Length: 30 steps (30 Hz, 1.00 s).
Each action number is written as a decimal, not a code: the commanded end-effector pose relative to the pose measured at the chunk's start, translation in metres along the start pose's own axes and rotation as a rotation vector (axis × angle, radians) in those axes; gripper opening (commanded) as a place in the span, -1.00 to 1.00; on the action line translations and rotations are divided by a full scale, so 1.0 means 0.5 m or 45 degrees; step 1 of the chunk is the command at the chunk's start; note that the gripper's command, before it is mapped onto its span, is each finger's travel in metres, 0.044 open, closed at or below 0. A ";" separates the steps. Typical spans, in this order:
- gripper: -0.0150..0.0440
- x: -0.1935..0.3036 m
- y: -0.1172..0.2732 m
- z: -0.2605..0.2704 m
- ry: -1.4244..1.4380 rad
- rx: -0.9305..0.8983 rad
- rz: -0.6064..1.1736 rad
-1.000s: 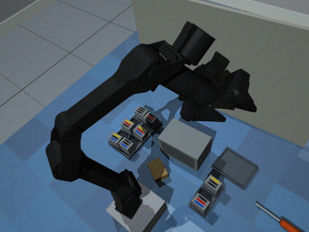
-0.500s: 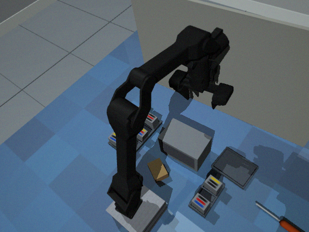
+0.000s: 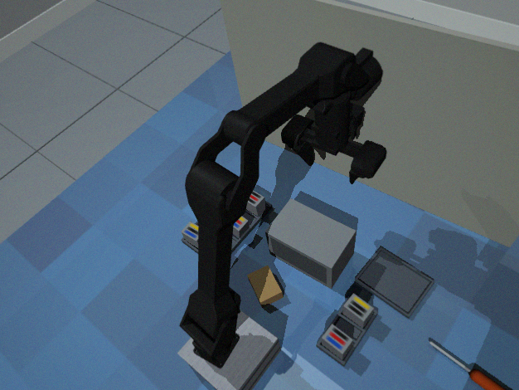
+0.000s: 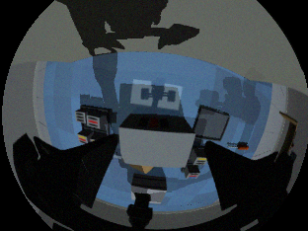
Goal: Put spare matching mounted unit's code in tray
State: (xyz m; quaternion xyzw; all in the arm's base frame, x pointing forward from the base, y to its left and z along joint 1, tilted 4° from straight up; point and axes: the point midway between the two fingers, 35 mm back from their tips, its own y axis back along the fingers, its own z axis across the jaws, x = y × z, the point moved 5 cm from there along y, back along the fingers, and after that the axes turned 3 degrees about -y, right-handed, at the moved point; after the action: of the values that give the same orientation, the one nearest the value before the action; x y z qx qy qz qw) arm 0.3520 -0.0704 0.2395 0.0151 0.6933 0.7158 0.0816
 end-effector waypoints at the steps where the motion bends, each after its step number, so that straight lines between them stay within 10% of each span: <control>1: 1.00 0.000 -0.001 0.001 -0.005 -0.008 0.003; 5: 1.00 0.000 -0.007 0.022 0.095 -0.009 0.003; 17: 1.00 0.118 -0.119 0.354 1.871 -0.032 -0.014; 30: 0.53 0.126 -0.201 0.353 1.897 -0.032 -0.014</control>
State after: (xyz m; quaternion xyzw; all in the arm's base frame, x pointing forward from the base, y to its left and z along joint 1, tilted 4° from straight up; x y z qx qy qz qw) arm 0.3253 0.1169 0.1554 -0.4838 0.5581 0.5446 -0.3974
